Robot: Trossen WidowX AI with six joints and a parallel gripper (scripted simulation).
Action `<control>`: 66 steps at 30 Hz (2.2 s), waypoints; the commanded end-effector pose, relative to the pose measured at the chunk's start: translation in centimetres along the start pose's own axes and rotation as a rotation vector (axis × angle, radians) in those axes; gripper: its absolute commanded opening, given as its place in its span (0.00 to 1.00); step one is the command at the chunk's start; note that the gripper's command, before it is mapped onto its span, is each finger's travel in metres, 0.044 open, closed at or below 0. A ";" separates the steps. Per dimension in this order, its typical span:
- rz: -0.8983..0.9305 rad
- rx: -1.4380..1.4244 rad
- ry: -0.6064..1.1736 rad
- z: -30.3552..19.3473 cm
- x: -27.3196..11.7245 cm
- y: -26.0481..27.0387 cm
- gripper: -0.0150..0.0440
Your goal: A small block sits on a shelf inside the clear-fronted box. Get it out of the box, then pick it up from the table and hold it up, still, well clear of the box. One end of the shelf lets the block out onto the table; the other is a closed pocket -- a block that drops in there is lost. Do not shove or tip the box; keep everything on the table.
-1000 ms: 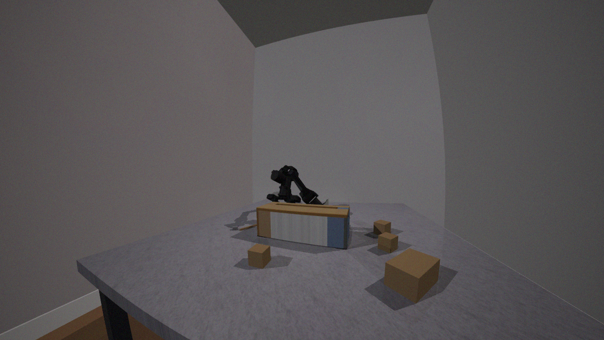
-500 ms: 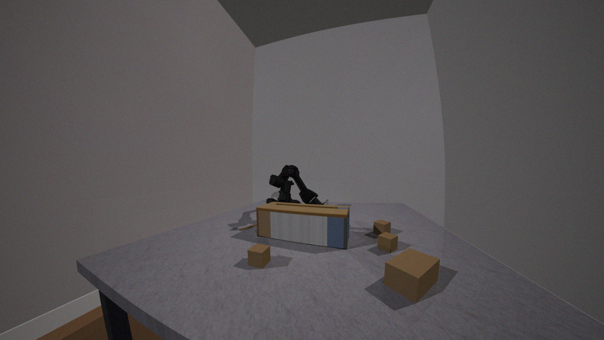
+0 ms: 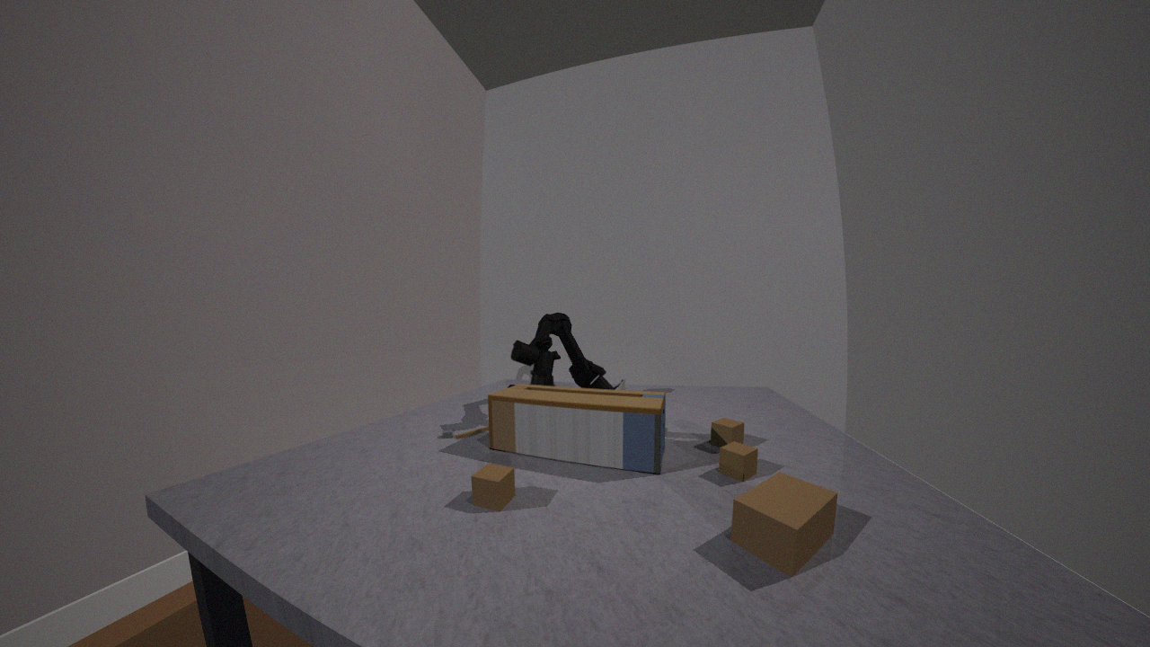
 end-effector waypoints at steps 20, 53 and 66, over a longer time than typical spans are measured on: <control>-0.013 -0.005 -0.007 -1.0 -1.8 -0.3 0.25; -0.015 -0.826 -0.028 -2.7 -6.3 -1.3 0.25; -0.029 -1.374 -0.039 -2.9 -7.0 -2.0 0.25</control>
Point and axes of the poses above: the point midway between the two fingers, 35 mm back from their tips, its own x axis out along the fingers, its own y axis across the jaws, z = x × y, the point moved 6 cm from there along -x, back along the fingers, and after that the axes turned 6 degrees about x, right-handed, at the moved point
